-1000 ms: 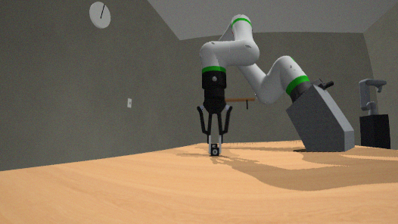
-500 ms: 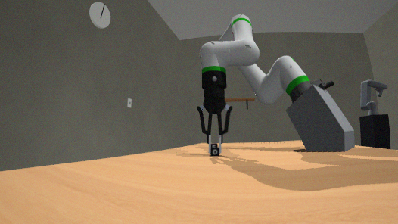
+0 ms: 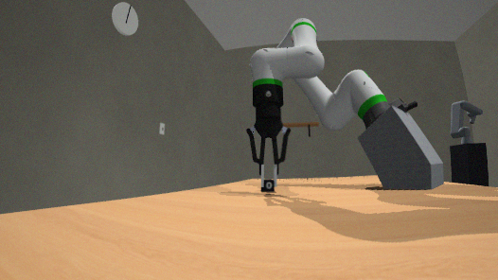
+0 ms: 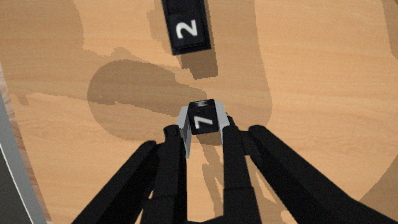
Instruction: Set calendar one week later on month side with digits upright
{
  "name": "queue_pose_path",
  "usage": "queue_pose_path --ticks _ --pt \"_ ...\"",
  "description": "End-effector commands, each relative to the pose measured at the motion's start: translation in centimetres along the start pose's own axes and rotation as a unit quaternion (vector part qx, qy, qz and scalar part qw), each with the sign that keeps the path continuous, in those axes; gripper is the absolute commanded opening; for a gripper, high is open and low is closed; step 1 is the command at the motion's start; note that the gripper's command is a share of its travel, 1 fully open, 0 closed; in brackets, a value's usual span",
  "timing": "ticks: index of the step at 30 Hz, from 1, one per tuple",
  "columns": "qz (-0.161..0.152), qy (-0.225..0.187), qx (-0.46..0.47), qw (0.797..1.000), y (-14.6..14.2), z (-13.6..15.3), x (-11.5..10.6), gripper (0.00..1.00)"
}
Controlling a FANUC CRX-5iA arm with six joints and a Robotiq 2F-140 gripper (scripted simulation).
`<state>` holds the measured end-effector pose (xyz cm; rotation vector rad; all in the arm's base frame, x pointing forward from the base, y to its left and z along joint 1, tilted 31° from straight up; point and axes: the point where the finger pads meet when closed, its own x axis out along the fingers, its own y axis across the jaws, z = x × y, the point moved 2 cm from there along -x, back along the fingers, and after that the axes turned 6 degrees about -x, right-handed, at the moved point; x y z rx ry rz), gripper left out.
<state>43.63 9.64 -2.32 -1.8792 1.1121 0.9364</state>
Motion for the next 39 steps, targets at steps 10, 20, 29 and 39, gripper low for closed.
queue_pose_path --ticks 10,20,29,39 --pt "0.001 0.0 0.0 1.0 0.0 0.0 -7.5 0.16" --pt "0.001 0.0 0.0 1.0 0.0 0.0 -8.7 0.16" --pt "0.001 -0.001 -0.003 1.0 0.3 -7.5 -9.3 0.16" --pt "0.0 0.001 -0.005 1.0 1.3 -12.3 -9.7 0.16"
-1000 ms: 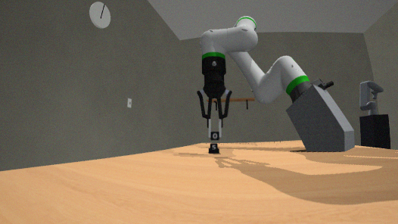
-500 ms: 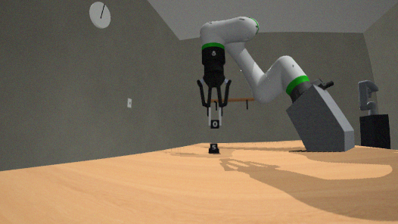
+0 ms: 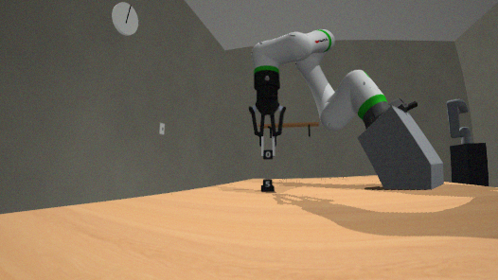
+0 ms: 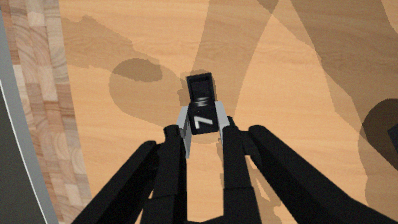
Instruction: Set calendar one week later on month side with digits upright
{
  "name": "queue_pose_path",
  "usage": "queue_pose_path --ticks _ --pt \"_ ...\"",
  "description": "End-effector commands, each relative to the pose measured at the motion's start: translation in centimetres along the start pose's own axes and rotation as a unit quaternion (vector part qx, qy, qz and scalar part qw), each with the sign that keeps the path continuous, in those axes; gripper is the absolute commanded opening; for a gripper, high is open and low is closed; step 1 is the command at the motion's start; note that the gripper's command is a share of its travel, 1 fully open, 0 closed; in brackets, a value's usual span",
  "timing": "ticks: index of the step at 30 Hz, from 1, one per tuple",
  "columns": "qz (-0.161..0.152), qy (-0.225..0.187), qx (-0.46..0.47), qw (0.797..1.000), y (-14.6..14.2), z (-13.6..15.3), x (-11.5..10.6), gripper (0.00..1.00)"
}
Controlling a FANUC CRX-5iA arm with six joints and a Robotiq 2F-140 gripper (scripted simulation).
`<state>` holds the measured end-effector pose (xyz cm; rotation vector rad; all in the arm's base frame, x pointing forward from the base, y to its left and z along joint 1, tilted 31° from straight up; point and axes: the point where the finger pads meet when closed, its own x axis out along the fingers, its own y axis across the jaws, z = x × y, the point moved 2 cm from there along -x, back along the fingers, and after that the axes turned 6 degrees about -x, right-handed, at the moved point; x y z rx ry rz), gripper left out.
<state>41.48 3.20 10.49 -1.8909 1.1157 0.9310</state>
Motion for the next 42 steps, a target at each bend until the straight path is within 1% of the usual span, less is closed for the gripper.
queue_pose_path --ticks 1,16,19,24,31,33,38,42 --pt "0.0 -0.004 -0.002 1.0 0.1 -1.4 -0.3 0.16" --pt "0.001 -0.004 -0.002 1.0 0.0 -1.4 -0.1 0.16" --pt "0.001 -0.005 -0.002 1.0 0.0 -1.4 0.2 0.16" --pt "0.001 -0.005 -0.002 1.0 0.0 -1.3 1.4 0.16" --pt "0.001 -0.005 -0.002 1.0 0.0 -1.3 3.7 0.16" --pt "0.001 -0.005 -0.002 1.0 0.0 -1.3 3.7 0.16" --pt "0.001 -0.005 -0.002 1.0 -0.1 -1.3 5.2 0.16" --pt "0.001 -0.005 -0.002 1.0 -0.1 -1.3 6.0 0.16"
